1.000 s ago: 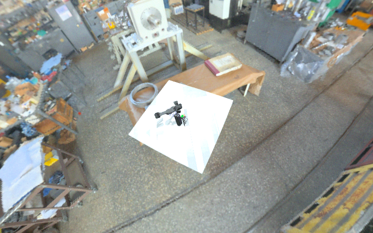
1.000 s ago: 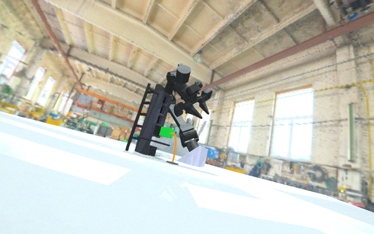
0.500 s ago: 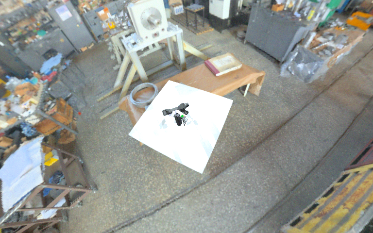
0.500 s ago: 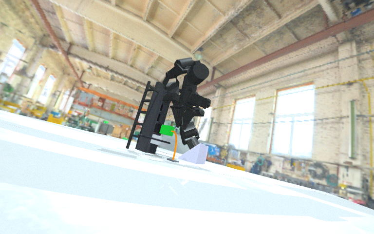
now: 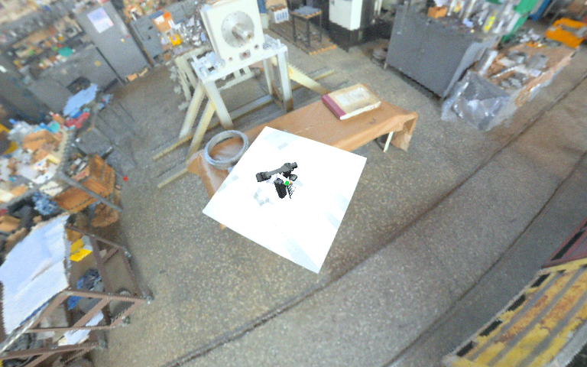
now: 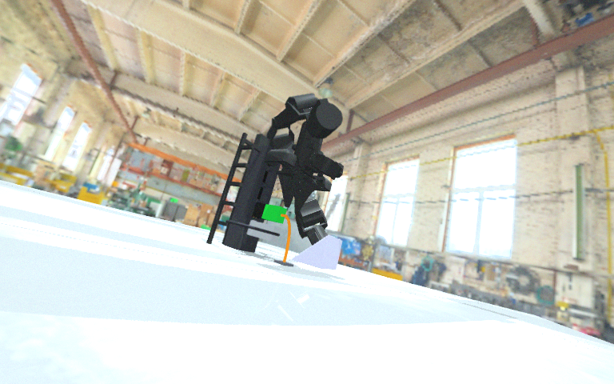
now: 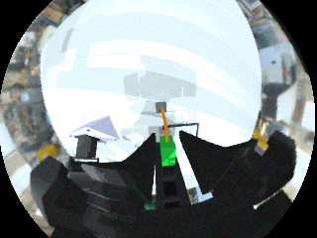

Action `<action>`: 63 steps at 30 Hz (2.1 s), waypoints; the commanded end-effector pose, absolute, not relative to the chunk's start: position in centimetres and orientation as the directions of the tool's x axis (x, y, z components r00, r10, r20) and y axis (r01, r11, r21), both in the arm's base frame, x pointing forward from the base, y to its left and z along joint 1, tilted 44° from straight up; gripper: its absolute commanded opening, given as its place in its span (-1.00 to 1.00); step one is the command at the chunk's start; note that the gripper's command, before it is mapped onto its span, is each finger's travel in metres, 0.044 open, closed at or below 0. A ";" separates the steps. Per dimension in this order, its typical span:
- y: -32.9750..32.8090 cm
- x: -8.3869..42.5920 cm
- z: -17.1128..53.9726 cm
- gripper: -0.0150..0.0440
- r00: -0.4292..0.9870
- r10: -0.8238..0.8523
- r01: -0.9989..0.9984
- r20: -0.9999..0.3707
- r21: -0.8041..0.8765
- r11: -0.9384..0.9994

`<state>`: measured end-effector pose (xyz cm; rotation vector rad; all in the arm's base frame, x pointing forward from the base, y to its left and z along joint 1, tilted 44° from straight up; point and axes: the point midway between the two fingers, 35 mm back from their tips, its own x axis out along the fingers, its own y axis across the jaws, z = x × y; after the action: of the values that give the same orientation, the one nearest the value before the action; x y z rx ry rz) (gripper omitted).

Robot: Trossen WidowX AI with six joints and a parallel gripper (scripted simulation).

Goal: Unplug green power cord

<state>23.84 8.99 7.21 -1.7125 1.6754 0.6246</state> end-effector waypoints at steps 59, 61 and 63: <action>7.0 24.0 7.9 -0.49 0.069 -0.681 -0.992 -0.729 -0.123 0.031; 7.2 24.1 7.7 -0.49 0.069 -0.681 -0.992 -0.729 -0.123 0.030; 7.5 24.1 7.5 -0.49 0.069 -0.681 -0.992 -0.729 -0.123 0.030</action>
<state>23.82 5.74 8.53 -1.7374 1.7120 0.5965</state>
